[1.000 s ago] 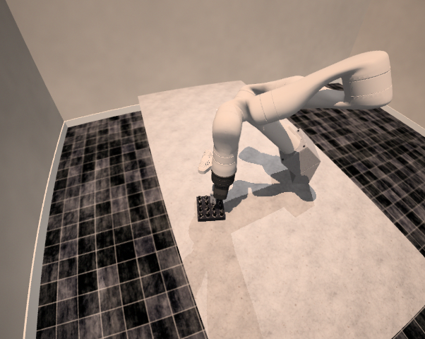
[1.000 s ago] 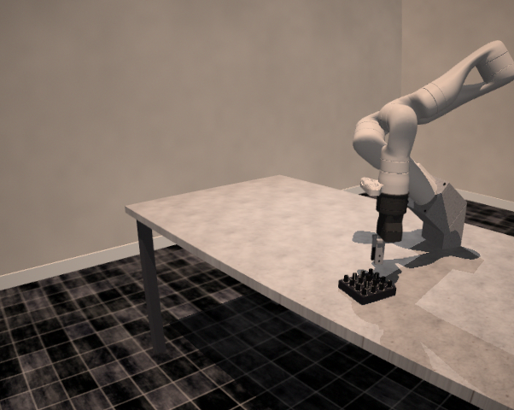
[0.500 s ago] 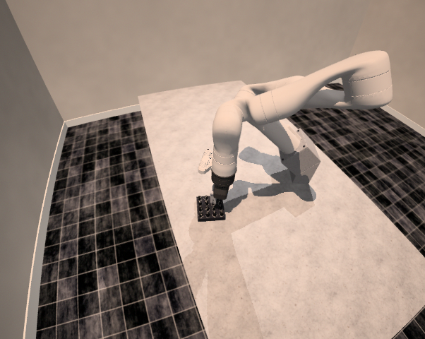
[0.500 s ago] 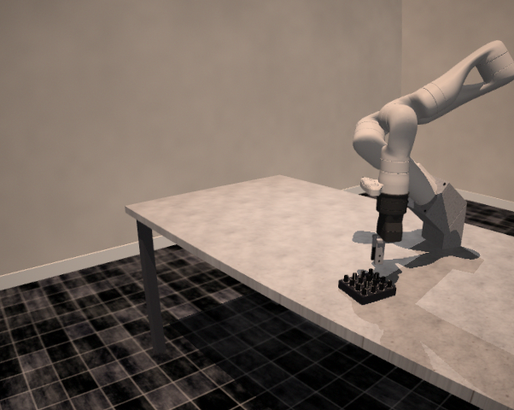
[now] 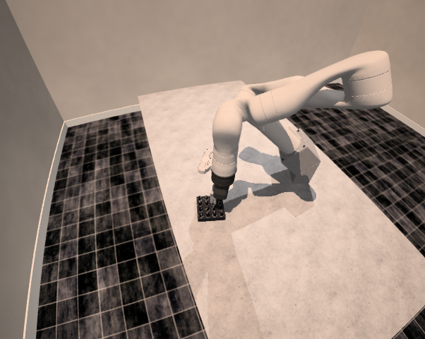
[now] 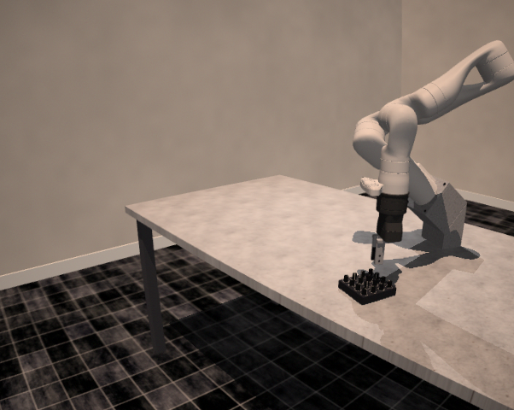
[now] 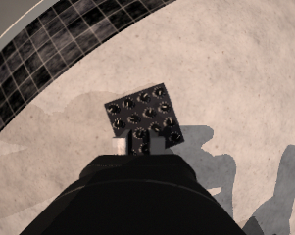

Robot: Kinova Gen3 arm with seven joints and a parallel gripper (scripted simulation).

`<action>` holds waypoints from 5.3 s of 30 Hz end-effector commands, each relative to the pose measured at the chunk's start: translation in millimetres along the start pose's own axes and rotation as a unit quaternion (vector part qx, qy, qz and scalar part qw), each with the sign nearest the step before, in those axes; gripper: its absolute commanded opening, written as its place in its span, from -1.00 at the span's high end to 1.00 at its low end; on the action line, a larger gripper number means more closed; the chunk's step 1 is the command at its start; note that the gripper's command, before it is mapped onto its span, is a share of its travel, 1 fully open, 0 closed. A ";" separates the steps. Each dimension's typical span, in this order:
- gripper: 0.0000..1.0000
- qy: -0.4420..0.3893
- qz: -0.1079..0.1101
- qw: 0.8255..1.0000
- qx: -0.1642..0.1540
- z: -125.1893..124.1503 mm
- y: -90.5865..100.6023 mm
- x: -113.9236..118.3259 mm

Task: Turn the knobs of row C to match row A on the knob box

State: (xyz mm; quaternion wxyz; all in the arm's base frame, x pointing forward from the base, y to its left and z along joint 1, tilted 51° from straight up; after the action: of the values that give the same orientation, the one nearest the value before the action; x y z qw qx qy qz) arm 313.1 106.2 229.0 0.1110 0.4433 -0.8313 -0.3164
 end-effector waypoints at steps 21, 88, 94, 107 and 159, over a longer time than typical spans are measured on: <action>0.07 -0.004 0.001 1.000 -0.001 1.3 -3.0 1.2; 0.07 -0.004 0.001 1.000 -0.001 1.8 -42.5 0.8; 0.07 -0.004 0.001 1.000 -0.001 1.8 -42.5 0.8; 0.07 -0.004 0.001 1.000 -0.001 1.8 -42.5 0.8; 0.07 -0.003 0.000 1.000 -0.001 1.2 -42.4 -1.3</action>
State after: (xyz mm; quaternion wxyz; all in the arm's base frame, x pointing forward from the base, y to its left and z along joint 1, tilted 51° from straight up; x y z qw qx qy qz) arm 339.6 89.7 201.5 0.1057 0.4392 -0.8320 -0.3220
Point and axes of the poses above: the point where the finger pads meet when closed, its own y axis back along the fingers, its own x axis across the jaws, z = x × y, the point moved 5 cm from there along y, back along the fingers, and after that the axes turned 2 degrees about y, right-handed, at the moved point
